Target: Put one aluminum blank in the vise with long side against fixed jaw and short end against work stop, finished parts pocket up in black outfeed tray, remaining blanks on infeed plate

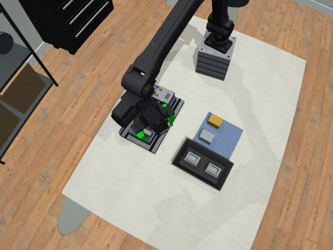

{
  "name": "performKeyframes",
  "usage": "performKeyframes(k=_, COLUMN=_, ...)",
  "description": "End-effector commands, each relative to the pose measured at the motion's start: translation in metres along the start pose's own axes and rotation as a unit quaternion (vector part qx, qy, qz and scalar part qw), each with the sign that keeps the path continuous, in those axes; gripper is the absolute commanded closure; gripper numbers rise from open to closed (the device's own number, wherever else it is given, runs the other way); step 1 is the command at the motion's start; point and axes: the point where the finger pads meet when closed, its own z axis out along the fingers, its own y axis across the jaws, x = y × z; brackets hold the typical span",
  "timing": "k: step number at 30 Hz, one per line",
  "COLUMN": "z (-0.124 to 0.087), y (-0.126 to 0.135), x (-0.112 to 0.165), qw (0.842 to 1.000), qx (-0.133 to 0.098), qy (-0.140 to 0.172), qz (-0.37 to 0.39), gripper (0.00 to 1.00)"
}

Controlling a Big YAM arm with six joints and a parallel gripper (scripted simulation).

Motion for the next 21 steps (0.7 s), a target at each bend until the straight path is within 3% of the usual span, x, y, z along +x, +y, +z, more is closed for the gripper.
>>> performKeyframes(k=1, z=-0.004, y=-0.009, x=0.014, qw=0.997, qx=0.018, qy=0.008, qz=0.08, gripper=0.0)
performKeyframes(k=3, z=-0.001, y=-0.01, x=0.028, qw=0.989, qx=0.026, qy=0.021, qz=0.146, gripper=0.0)
performKeyframes(k=6, z=0.001, y=-0.011, x=0.037, qw=0.982, qx=0.031, qy=0.029, qz=0.185, gripper=0.0)
performKeyframes(k=7, z=0.003, y=-0.012, x=0.046, qw=0.973, qx=0.037, qy=0.036, qz=0.225, gripper=0.0)
performKeyframes(k=9, z=0.003, y=-0.012, x=0.046, qw=0.973, qx=0.037, qy=0.036, qz=0.225, gripper=0.0)
performKeyframes(k=10, z=0.005, y=-0.013, x=0.054, qw=0.961, qx=0.044, qy=0.044, qz=0.268, gripper=0.0)
performKeyframes(k=11, z=0.005, y=-0.013, x=0.055, qw=0.961, qx=0.044, qy=0.044, qz=0.268, gripper=0.0)
performKeyframes(k=12, z=0.007, y=-0.013, x=0.064, qw=0.947, qx=0.052, qy=0.052, qz=0.312, gripper=0.0)
performKeyframes(k=14, z=0.007, y=-0.013, x=0.064, qw=0.947, qx=0.052, qy=0.052, qz=0.312, gripper=0.0)
performKeyframes(k=15, z=0.009, y=-0.014, x=0.074, qw=0.93, qx=0.061, qy=0.059, qz=0.357, gripper=0.0)
performKeyframes(k=16, z=0.009, y=-0.014, x=0.074, qw=0.93, qx=0.061, qy=0.059, qz=0.357, gripper=0.0)
performKeyframes(k=17, z=0.01, y=-0.014, x=0.084, qw=0.911, qx=0.071, qy=0.065, qz=0.401, gripper=0.0)
performKeyframes(k=19, z=0.011, y=-0.014, x=0.084, qw=0.911, qx=0.071, qy=0.066, qz=0.401, gripper=0.0)
performKeyframes(k=20, z=0.012, y=-0.015, x=0.093, qw=0.889, qx=0.082, qy=0.071, qz=0.445, gripper=0.0)
performKeyframes(k=21, z=0.012, y=-0.015, x=0.094, qw=0.889, qx=0.082, qy=0.072, qz=0.445, gripper=0.0)
